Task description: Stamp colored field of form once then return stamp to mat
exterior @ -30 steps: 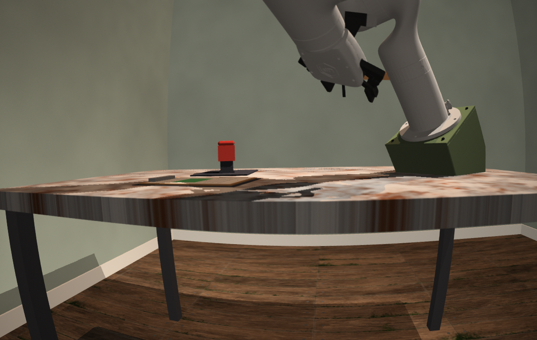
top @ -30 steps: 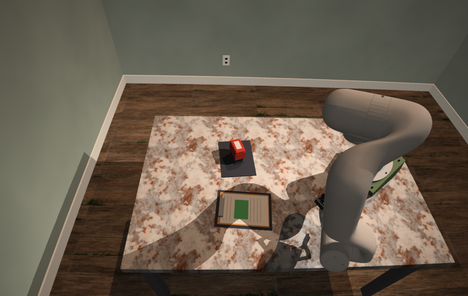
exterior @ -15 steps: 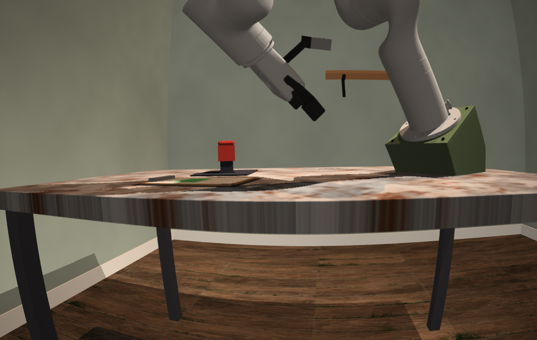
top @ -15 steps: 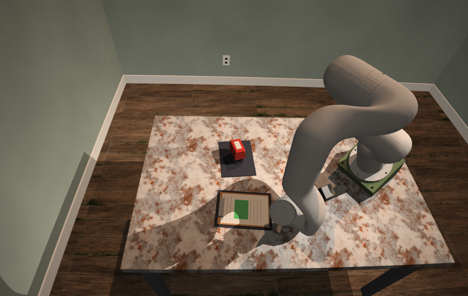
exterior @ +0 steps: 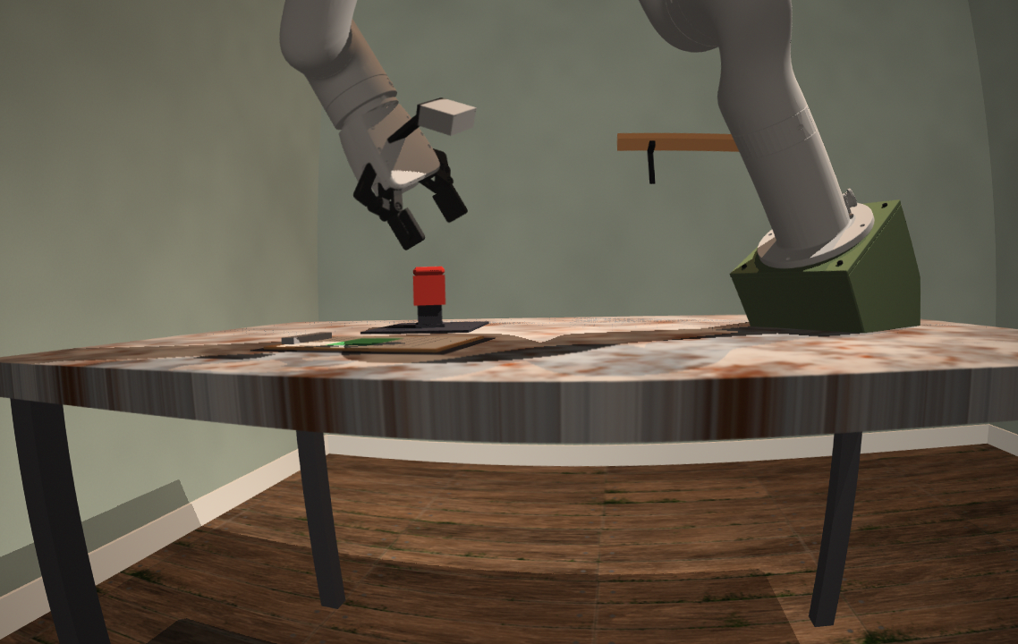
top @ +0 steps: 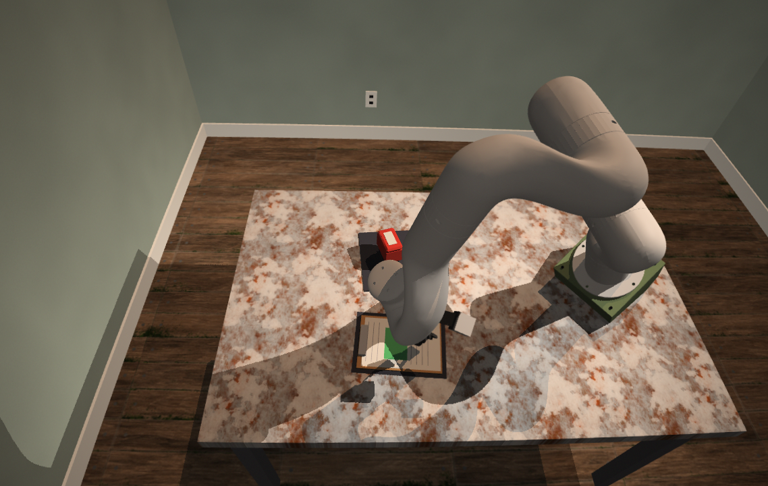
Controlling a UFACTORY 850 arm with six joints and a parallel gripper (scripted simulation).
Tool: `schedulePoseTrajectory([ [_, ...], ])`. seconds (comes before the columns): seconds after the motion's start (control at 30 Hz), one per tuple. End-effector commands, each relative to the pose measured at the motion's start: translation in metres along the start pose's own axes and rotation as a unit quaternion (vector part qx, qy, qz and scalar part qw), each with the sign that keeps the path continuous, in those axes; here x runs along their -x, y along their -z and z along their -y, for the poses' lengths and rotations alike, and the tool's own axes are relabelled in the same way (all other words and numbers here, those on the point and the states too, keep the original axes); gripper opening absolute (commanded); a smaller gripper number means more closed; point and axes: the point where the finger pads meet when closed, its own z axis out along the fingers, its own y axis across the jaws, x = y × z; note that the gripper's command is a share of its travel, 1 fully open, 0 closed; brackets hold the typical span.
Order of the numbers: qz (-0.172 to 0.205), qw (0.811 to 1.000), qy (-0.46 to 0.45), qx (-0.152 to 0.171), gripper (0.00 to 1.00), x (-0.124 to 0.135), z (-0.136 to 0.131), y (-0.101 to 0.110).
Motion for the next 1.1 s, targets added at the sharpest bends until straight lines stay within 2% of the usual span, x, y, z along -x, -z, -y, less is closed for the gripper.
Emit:
schedulePoseTrajectory([
  [0.0, 0.022, 0.990, -0.118, 0.070, 1.00, 0.067, -0.005, 0.030],
  [0.03, 0.025, 0.987, -0.135, 0.080, 1.00, 0.068, -0.005, 0.030],
  [0.07, 0.031, 0.983, -0.156, 0.091, 1.00, 0.086, -0.002, 0.041],
  [0.1, 0.036, 0.978, -0.178, 0.105, 1.00, 0.090, -0.001, 0.042],
  [0.13, 0.043, 0.972, -0.201, 0.117, 1.00, 0.110, 0.003, 0.054],
  [0.17, 0.048, 0.965, -0.223, 0.130, 1.00, 0.112, 0.004, 0.055],
  [0.2, 0.055, 0.957, -0.245, 0.142, 1.00, 0.133, 0.010, 0.068],
  [0.23, 0.059, 0.950, -0.265, 0.154, 1.00, 0.134, 0.010, 0.068],
  [0.27, 0.067, 0.941, -0.288, 0.167, 1.00, 0.155, 0.018, 0.082],
  [0.43, 0.098, 0.887, -0.389, 0.227, 1.00, 0.209, 0.047, 0.120],
  [0.5, 0.098, 0.887, -0.389, 0.227, 1.00, 0.209, 0.047, 0.120],
  [0.53, 0.111, 0.860, -0.429, 0.251, 1.00, 0.236, 0.065, 0.140],
  [0.73, 0.094, 0.869, -0.421, 0.244, 1.00, 0.236, 0.110, 0.101],
  [0.77, 0.094, 0.869, -0.421, 0.244, 1.00, 0.236, 0.110, 0.101],
  [0.9, 0.084, 0.873, -0.416, 0.242, 1.00, 0.233, 0.136, 0.079],
  [1.07, 0.080, 0.874, -0.413, 0.242, 1.00, 0.231, 0.148, 0.068],
])
